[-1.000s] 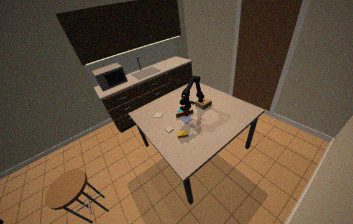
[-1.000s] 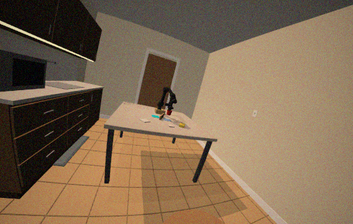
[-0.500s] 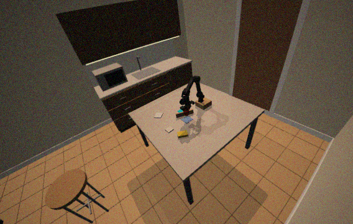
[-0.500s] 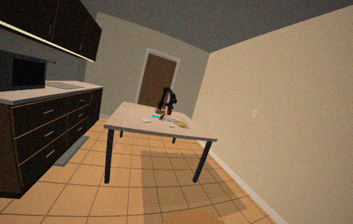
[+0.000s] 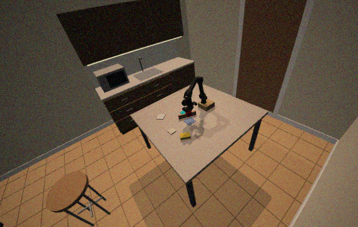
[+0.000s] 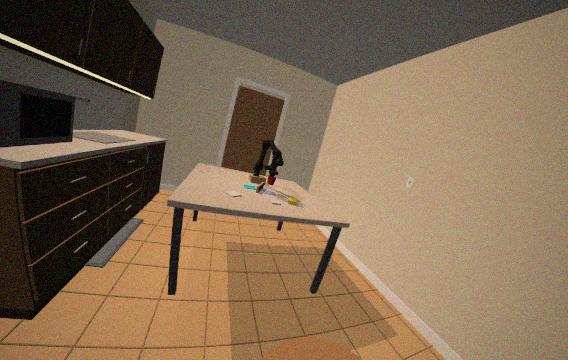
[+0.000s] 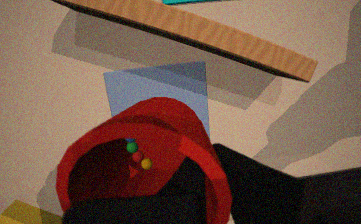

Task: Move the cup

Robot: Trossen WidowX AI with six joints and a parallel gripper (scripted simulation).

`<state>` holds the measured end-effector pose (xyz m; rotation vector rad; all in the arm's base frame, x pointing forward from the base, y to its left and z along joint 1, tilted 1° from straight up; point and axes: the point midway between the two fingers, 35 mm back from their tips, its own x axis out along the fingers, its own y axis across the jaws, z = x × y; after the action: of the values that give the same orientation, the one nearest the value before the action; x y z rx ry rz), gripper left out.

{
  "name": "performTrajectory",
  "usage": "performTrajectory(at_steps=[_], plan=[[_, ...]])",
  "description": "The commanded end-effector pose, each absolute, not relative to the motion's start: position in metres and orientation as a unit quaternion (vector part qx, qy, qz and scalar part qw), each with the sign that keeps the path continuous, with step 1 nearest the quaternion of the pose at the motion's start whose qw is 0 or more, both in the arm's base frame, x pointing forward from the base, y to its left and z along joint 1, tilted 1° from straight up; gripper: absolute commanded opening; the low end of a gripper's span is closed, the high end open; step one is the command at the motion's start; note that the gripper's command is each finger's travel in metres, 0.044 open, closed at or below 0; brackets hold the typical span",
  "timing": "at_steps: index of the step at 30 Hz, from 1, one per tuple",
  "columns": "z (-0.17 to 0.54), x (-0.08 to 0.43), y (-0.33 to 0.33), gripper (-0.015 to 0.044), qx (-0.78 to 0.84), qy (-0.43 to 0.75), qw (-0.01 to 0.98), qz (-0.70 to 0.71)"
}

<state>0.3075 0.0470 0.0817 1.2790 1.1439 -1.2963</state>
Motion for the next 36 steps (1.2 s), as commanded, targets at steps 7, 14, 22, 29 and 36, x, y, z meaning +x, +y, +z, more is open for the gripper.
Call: performTrajectory(at_steps=[7, 14, 22, 29, 36], plan=[[0.083, 0.295, 0.024, 0.0, 0.524, 0.467, 0.476, -0.53], [0.084, 0.288, 0.009, 0.0, 0.524, 0.467, 0.476, -0.53], [0.084, 0.279, -0.008, 0.0, 0.524, 0.466, 0.476, -0.53], [0.085, 0.272, -0.021, 0.0, 0.523, 0.466, 0.477, -0.531], [0.086, 0.265, -0.035, 0.0, 0.523, 0.466, 0.477, -0.531]])
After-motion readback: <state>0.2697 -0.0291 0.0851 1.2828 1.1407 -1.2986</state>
